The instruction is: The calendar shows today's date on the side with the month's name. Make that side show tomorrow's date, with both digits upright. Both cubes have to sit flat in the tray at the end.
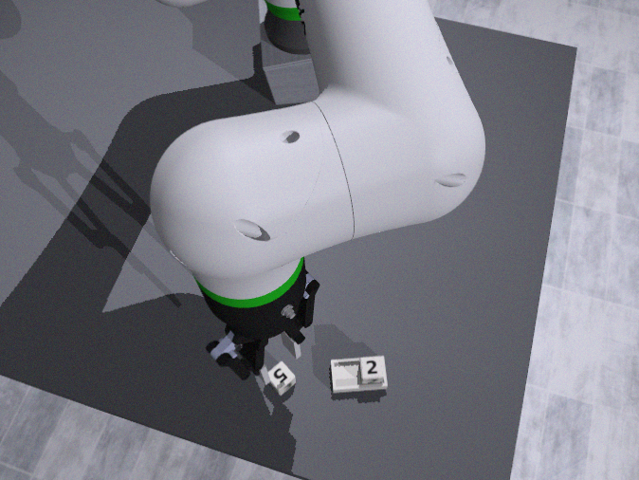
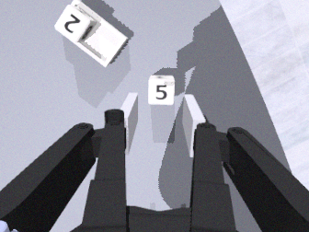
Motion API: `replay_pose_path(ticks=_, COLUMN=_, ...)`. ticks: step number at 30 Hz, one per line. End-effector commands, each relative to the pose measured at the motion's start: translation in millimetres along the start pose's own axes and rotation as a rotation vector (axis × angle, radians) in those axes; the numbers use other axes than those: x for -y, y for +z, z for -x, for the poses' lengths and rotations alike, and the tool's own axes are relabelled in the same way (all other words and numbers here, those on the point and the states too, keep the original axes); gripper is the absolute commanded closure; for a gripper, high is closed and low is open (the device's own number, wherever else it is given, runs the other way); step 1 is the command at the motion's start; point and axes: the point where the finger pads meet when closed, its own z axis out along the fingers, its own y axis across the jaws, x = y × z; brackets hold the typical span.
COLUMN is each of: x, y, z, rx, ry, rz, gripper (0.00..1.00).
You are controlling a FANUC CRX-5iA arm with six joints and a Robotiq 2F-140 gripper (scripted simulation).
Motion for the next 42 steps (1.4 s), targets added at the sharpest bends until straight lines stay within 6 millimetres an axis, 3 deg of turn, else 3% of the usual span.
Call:
replay_pose_path(ticks=1, x=-0.1, y=-0.2, z=-0.2, rx=0.0, ry=0.0, rz=0.0, gripper=0.65)
replay_pose_path(ticks=21, x=-0.2, y=2.8, z=-0.1, rx=0.0, ry=0.0, rz=0.0, gripper=0.65)
replay_pose_path(ticks=42, x=-0.5, y=27.3, z=0.0, rx=0.0, ry=0.0, rz=0.0, gripper=0.65)
